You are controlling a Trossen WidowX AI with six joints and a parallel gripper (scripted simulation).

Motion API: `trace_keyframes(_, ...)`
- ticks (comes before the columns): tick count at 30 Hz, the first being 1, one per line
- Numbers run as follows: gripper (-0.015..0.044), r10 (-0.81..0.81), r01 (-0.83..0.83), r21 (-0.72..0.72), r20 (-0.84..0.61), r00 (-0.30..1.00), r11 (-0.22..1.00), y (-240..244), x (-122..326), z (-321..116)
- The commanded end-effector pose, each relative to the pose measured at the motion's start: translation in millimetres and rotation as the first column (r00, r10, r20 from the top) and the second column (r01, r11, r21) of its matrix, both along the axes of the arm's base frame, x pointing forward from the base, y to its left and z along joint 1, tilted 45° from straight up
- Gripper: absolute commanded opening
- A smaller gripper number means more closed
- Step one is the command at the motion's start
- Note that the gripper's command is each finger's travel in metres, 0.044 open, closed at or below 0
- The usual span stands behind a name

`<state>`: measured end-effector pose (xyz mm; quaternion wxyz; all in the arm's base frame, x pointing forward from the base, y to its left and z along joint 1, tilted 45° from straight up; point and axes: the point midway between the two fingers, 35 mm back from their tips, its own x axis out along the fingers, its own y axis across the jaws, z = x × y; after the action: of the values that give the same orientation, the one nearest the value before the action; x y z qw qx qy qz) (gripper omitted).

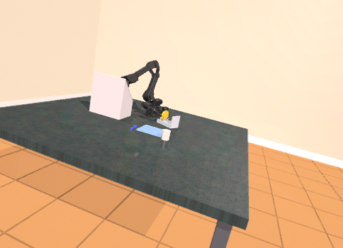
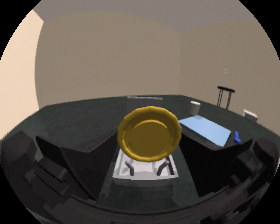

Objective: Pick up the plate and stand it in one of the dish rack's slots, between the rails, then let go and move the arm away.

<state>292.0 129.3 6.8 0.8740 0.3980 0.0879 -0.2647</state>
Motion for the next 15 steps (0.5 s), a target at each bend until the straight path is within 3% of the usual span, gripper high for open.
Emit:
trace_keyframes(1, 0.0400, 0.000, 0.000, 0.000, 0.000, 1.000, 1.000, 0.0, 0.0, 0.0)
trace_keyframes(8, 0.0400, 0.000, 0.000, 0.000, 0.000, 1.000, 1.000, -0.9, 0.1, 1.4)
trace_keyframes(15, 0.0400, -0.004, 0.004, 0.003, -0.006, 1.000, 1.000, -39.3, -1.5, 47.9)
